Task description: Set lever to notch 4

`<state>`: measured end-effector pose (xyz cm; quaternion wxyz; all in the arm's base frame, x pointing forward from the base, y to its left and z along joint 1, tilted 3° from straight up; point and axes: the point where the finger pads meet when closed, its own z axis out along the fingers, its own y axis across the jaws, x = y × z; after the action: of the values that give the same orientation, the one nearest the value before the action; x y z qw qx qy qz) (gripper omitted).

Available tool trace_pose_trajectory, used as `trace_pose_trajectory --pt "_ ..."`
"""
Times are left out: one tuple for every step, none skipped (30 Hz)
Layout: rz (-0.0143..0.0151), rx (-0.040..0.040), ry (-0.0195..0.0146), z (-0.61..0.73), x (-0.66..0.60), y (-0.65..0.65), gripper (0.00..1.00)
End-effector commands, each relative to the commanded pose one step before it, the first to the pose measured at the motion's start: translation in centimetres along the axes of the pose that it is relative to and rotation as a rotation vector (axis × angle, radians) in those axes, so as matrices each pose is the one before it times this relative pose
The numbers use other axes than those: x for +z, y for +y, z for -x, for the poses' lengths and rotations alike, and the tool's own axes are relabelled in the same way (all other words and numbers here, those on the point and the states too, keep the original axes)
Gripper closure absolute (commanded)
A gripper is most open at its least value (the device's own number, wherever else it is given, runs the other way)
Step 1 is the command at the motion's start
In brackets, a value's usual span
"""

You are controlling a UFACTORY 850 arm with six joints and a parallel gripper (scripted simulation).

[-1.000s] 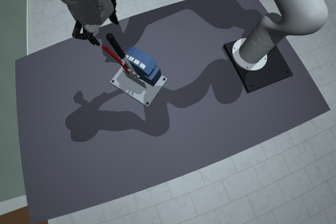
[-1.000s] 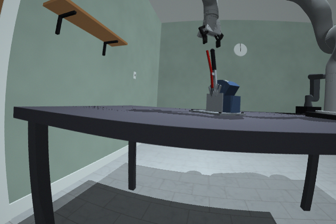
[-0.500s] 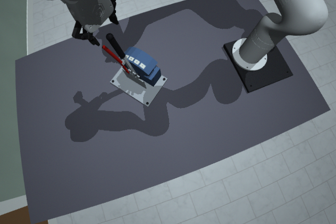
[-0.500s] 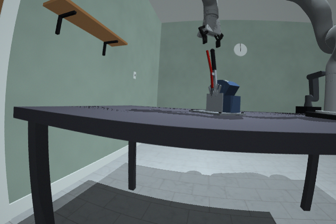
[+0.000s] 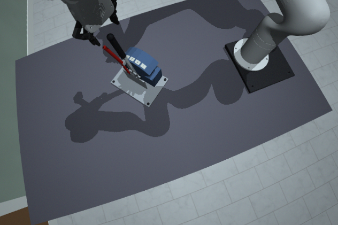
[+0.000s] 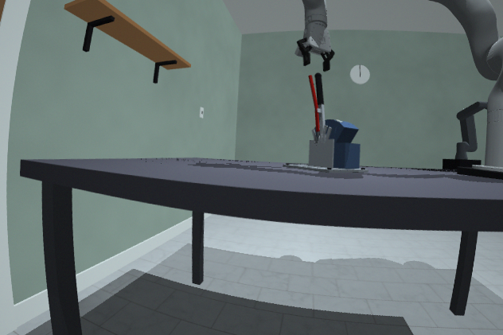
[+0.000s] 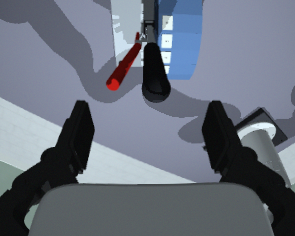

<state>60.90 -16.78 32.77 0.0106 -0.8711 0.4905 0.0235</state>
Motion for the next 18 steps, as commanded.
trace_pose_trajectory --pt "-0.00167 -0.00002 0.00174 -0.038 -0.121 -0.039 0.01" --pt "0.0 0.0 0.0 0.0 0.005 0.0 0.01" --pt "0.0 0.0 0.0 0.0 0.01 0.0 0.01" --pt "0.0 0.0 0.0 0.0 0.016 0.0 0.01" --pt "0.0 0.0 0.0 0.0 0.023 0.0 0.01" --pt "0.0 0.0 0.0 0.0 0.03 0.0 0.01" --pt "0.0 0.0 0.0 0.0 0.039 0.0 0.01" --pt "0.0 0.0 0.0 0.0 0.048 0.0 0.01" --pt "0.0 0.0 0.0 0.0 0.058 0.0 0.01" --pt "0.0 0.0 0.0 0.0 0.0 0.0 0.01" --pt "0.0 0.0 0.0 0.0 0.0 0.0 0.01" --pt "0.0 0.0 0.0 0.0 0.068 0.0 0.01" --pt "0.0 0.0 0.0 0.0 0.078 0.0 0.01" --pt "0.0 0.0 0.0 0.0 0.088 0.0 0.01" --pt "0.0 0.0 0.0 0.0 0.099 0.0 0.01" --pt "0.0 0.0 0.0 0.0 0.11 0.0 0.01" --pt "0.0 0.0 0.0 0.0 0.12 0.0 0.01" --pt "0.0 0.0 0.0 0.0 0.13 0.0 0.01"
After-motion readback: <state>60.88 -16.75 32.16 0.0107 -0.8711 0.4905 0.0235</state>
